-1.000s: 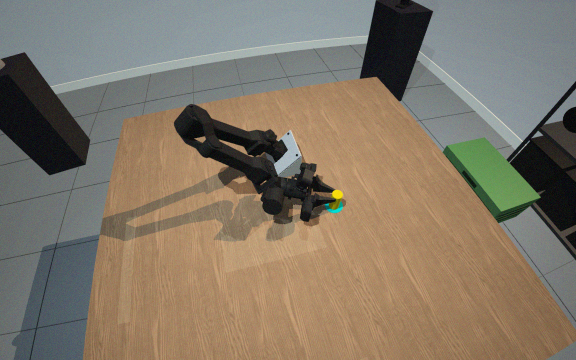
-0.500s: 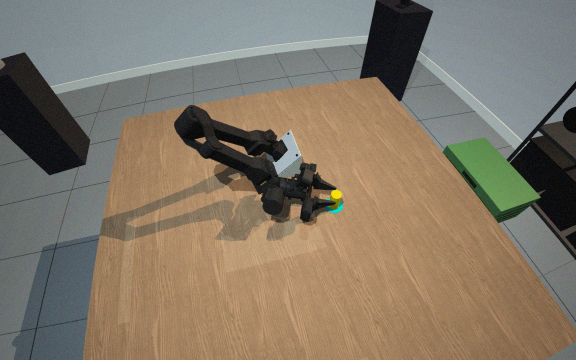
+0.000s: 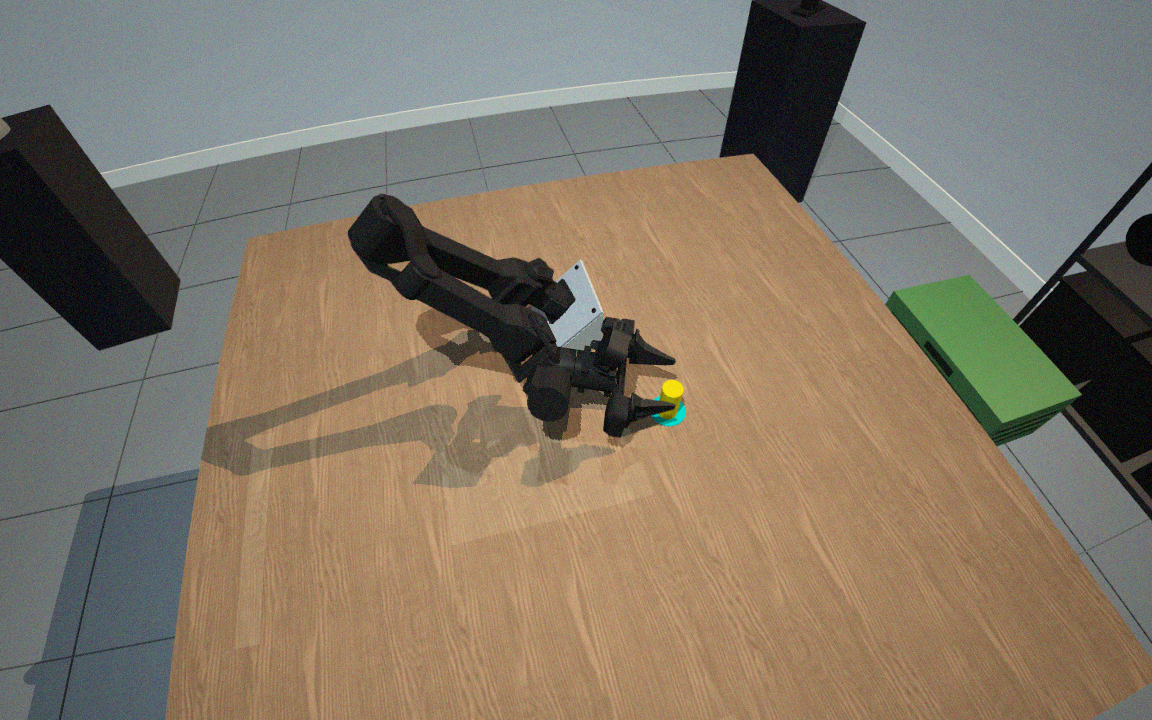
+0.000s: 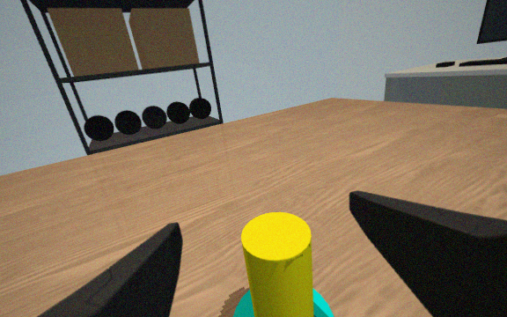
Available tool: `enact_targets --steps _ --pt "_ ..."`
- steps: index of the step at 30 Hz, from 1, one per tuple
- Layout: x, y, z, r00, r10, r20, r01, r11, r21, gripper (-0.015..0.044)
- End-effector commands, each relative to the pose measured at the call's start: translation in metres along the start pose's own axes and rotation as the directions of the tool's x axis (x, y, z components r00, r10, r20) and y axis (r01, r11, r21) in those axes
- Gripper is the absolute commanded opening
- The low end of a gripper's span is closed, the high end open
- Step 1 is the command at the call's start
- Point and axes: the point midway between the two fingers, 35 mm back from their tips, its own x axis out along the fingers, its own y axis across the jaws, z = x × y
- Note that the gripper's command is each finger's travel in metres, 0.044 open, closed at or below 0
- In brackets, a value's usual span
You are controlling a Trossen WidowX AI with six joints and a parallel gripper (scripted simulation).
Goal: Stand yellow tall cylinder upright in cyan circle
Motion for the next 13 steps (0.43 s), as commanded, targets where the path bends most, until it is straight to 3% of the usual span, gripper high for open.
enact_targets --steps 1,13 --pt "-0.001 -0.006 0.019 1.0 -0.009 0.002 0.009 1.0 -0.008 0.04" --pt "-0.008 -0.002 0.071 1.0 -0.01 0.02 0.01 1.0 -0.004 0.04"
